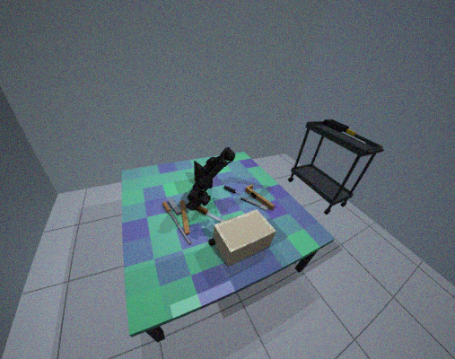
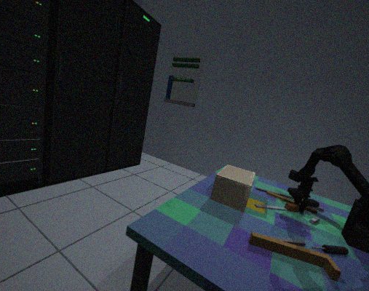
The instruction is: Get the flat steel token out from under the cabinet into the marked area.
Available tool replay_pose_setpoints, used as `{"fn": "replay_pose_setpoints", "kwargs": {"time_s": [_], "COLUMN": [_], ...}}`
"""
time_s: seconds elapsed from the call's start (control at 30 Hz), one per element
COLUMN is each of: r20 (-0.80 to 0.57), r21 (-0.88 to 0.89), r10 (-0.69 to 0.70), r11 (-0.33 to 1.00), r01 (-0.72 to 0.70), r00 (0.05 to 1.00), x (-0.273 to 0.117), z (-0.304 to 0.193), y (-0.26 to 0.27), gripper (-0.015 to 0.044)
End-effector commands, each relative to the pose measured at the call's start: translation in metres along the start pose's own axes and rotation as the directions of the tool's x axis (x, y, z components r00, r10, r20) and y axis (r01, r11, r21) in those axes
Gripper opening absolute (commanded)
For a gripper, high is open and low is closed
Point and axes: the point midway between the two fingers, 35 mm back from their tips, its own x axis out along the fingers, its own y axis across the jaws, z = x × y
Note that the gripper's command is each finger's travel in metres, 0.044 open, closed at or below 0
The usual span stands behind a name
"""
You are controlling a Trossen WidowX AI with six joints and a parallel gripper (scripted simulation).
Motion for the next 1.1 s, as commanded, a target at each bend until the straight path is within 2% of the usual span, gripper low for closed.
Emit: {"fn": "replay_pose_setpoints", "kwargs": {"time_s": [0.0, 1.07], "r20": [0.001, 0.0], "r21": [0.002, 0.001], "r10": [-0.005, -0.008], "r11": [1.0, 1.0], "r01": [0.005, 0.008], "r00": [1.0, 1.0], "x": [-0.002, -0.002], "z": [-0.003, -0.022], "y": [-0.006, -0.034], "gripper": [0.0, 0.0]}}
